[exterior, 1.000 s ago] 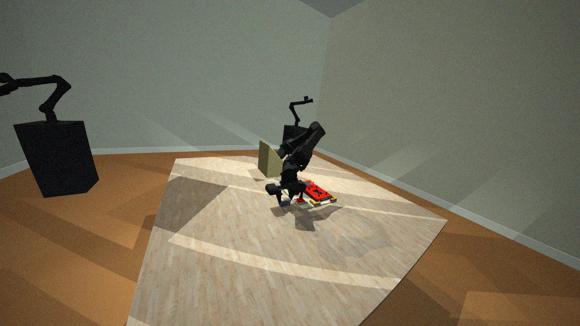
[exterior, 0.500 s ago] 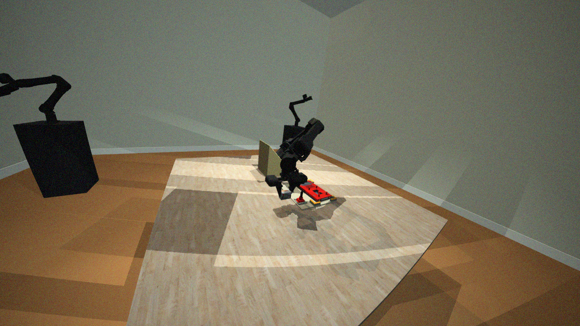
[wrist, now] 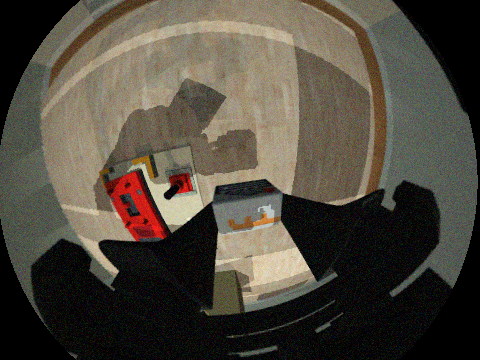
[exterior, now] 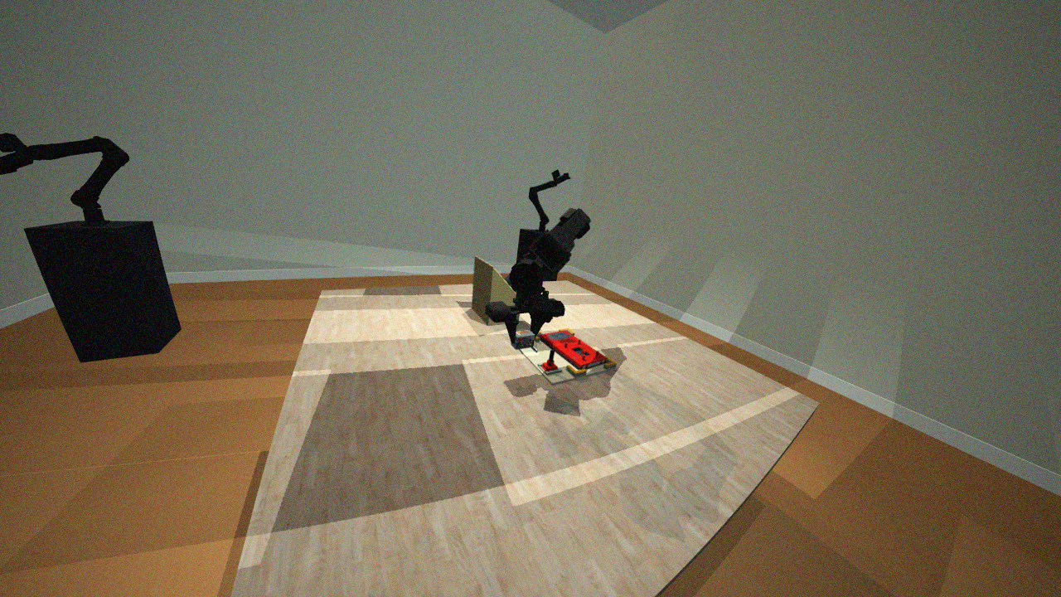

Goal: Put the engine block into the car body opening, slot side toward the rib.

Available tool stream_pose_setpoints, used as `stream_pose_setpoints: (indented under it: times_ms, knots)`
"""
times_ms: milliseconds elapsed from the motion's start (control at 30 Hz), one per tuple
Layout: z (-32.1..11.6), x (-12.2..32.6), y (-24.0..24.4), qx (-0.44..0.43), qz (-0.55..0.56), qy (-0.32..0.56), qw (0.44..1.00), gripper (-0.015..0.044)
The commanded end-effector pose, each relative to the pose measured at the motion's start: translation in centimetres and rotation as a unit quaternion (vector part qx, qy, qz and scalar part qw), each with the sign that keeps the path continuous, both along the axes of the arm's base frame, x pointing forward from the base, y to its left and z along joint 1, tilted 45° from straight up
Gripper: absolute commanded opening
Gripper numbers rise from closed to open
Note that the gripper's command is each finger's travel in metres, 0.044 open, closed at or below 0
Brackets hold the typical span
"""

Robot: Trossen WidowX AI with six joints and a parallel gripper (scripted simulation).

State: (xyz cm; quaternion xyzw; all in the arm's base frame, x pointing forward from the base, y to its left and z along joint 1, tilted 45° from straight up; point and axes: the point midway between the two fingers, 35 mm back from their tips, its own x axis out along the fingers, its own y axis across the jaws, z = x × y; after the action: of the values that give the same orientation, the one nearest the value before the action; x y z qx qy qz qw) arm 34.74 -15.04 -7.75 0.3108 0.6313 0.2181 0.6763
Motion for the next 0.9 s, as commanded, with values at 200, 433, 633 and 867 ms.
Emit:
stream_pose_setpoints:
  times_ms: [200,433,633,867]
  knots:
    - [2.2,-0.6,-2.0,0.0,0.003,-0.002,1.0,0.0]
    - [1.2,-0.5,-1.1,0.001,0.003,-0.002,1.0,0.0]
    - [1.2,-0.6,-1.1,0.0,-0.002,-0.007,1.0,0.0]
    - [1.1,-0.8,-1.2,-0.004,-0.03,-0.035,0.999,0.0]
